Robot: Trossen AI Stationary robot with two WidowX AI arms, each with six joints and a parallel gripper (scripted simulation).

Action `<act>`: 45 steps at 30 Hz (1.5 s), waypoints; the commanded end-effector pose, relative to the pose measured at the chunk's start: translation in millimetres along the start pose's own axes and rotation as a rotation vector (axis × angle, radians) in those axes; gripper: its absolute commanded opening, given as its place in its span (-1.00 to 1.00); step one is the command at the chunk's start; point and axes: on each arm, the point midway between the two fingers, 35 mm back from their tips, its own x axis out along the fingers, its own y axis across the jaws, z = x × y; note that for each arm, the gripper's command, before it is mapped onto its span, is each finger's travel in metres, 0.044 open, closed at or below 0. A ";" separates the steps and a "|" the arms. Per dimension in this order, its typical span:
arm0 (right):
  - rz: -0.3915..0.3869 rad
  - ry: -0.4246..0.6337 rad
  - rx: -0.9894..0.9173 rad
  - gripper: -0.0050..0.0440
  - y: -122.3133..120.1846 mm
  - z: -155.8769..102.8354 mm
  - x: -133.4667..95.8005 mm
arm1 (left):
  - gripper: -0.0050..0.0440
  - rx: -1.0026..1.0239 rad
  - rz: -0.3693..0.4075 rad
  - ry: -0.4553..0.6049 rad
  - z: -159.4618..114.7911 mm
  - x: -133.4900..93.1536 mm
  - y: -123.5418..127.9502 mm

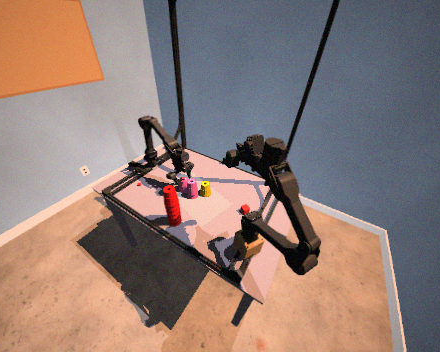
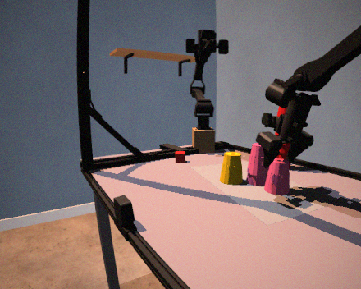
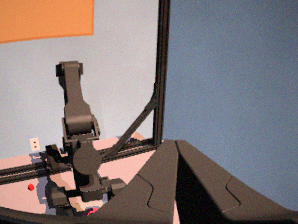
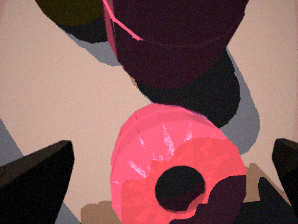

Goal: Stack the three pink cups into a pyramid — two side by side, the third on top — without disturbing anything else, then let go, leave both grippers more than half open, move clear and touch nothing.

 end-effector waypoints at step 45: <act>0.000 0.000 0.000 1.00 0.5 13.3 -49.1 | -0.80 -0.002 -0.001 0.002 -0.4 -0.2 -0.1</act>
